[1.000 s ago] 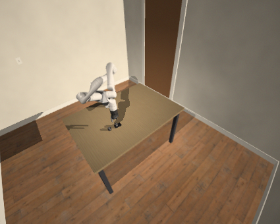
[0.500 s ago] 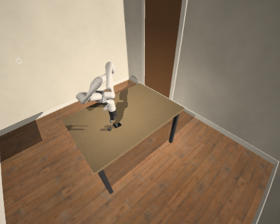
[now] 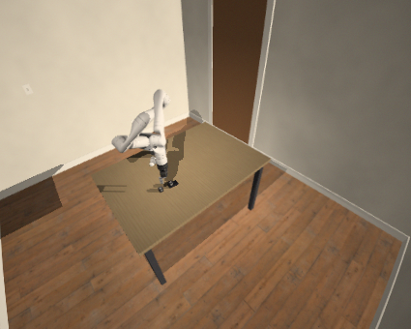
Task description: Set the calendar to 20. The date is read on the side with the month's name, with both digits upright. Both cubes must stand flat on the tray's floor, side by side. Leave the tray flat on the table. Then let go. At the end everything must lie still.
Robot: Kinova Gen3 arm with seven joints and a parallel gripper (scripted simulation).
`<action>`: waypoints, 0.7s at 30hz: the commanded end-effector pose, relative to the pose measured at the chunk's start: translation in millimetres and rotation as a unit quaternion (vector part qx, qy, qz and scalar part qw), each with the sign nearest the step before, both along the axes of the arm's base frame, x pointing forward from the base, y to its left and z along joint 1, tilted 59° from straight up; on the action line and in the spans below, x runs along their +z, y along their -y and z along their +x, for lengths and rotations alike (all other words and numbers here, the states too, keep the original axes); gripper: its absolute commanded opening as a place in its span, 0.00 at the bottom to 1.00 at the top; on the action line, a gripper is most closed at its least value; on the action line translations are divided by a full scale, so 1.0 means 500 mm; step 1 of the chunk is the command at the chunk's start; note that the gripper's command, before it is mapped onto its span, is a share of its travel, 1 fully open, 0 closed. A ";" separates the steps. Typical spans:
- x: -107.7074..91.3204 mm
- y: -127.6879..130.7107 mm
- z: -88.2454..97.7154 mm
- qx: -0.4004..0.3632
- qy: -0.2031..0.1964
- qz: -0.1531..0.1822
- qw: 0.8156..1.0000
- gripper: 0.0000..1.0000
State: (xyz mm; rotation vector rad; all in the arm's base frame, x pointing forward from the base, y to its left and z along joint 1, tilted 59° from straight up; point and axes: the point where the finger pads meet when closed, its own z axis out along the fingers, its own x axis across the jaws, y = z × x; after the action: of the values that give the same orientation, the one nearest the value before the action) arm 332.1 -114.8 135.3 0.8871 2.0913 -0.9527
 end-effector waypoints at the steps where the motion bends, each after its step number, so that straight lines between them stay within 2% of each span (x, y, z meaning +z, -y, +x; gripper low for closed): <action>1: 0.002 0.001 -0.002 0.009 -0.013 0.000 1.000 1.00; 13: 0.020 0.025 -0.013 0.087 -0.139 -0.045 0.985 1.00; 21: 0.025 0.032 -0.016 0.113 -0.182 -0.060 0.975 1.00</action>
State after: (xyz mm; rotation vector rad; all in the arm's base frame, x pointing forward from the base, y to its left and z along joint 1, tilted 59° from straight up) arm 325.0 -130.6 147.7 0.4372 2.3357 -1.1706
